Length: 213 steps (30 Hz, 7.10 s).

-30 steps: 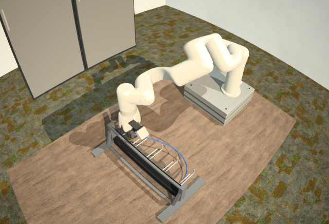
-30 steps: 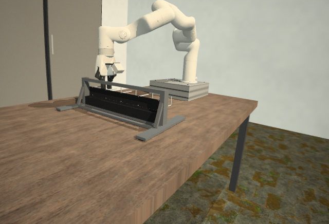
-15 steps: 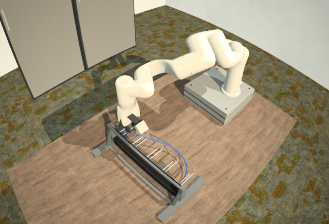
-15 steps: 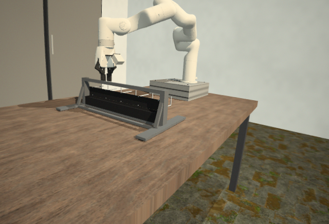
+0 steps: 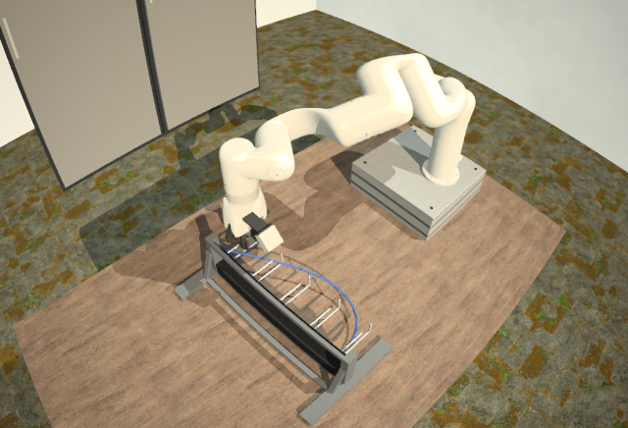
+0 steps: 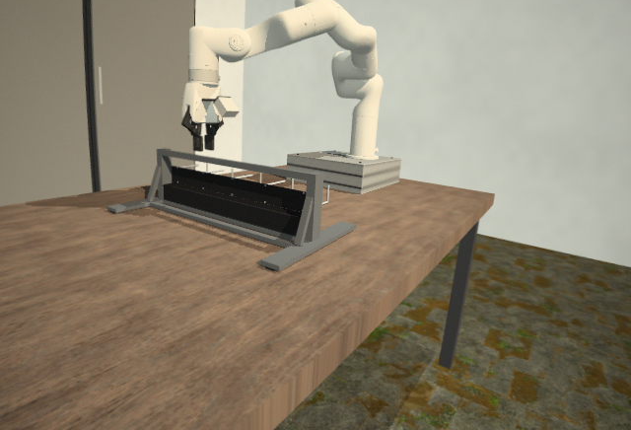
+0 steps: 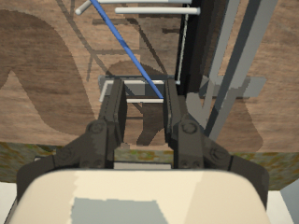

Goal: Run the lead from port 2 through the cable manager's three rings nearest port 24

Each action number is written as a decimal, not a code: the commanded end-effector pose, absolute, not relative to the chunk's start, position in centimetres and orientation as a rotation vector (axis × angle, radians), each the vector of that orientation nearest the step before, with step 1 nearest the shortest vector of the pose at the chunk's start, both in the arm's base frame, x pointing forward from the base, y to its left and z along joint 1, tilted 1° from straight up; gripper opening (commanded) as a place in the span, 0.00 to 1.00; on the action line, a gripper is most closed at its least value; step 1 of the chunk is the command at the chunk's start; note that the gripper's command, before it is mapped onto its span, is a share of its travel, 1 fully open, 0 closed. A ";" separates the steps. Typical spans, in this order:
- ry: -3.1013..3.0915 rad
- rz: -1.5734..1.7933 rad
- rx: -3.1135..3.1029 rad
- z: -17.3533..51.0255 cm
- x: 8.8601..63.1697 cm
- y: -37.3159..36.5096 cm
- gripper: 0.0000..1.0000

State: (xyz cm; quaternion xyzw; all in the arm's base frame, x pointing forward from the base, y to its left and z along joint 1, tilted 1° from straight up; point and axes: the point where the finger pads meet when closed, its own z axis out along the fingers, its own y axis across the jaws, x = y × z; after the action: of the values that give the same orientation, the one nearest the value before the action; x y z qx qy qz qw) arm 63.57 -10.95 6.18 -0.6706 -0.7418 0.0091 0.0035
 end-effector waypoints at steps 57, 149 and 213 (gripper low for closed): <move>-2.329 0.024 -2.105 6.5 63.7 -11.0 0.00; -2.300 0.024 -2.137 6.4 50.9 8.9 0.33; -2.300 0.024 -2.137 -3.4 50.7 8.8 0.33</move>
State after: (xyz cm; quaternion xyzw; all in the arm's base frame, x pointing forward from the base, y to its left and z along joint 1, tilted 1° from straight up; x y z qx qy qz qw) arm 50.58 8.77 -3.55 -0.6806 -0.7326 0.0095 0.0021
